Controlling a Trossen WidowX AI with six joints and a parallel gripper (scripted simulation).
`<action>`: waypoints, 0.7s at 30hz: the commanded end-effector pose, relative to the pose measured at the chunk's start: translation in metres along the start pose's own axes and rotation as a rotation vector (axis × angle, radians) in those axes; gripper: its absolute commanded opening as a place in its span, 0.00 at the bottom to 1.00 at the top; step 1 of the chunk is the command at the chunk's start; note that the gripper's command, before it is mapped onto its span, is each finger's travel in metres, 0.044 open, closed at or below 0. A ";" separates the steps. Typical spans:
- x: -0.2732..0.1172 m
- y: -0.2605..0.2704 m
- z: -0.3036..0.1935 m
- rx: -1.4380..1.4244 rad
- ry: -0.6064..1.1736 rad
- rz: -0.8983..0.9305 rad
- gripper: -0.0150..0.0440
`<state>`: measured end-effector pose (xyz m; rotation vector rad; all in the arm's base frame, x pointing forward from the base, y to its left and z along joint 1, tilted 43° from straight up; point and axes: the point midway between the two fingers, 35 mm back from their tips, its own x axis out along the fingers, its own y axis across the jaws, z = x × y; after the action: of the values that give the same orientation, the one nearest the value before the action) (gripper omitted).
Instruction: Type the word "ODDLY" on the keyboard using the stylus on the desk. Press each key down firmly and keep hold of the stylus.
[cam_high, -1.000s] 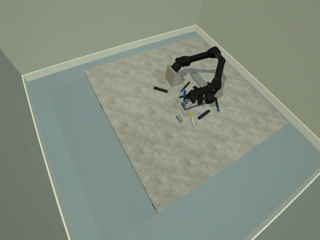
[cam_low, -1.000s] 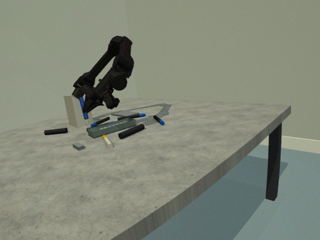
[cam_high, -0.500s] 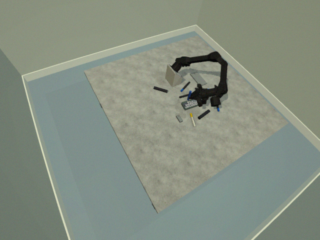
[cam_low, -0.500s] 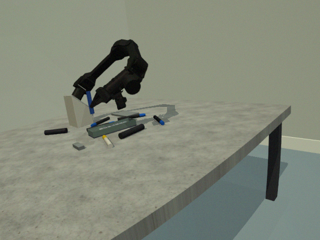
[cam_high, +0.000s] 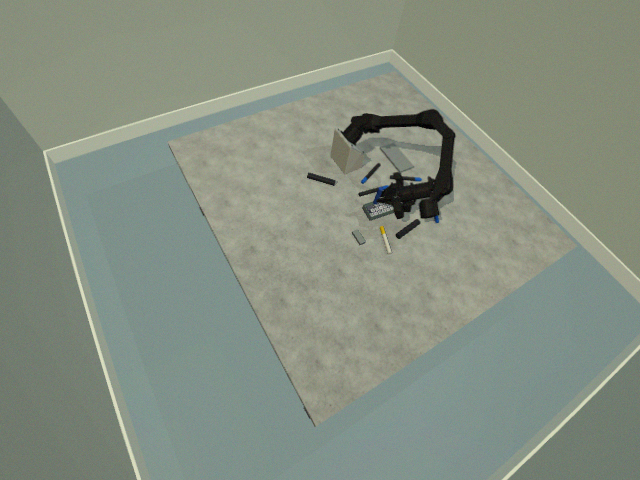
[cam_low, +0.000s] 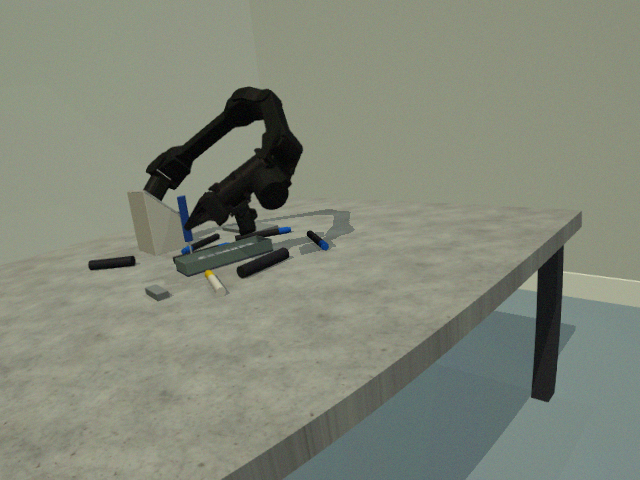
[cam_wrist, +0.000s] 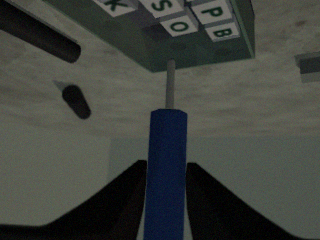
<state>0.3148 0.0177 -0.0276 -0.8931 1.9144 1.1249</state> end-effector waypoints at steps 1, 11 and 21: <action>0.002 -0.001 0.001 0.013 -0.006 0.001 0.25; 0.002 -0.001 0.001 0.013 -0.006 0.001 0.25; 0.001 -0.004 0.003 0.013 -0.006 0.001 0.39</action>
<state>0.3167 0.0180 -0.0312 -0.8867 1.9156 1.1190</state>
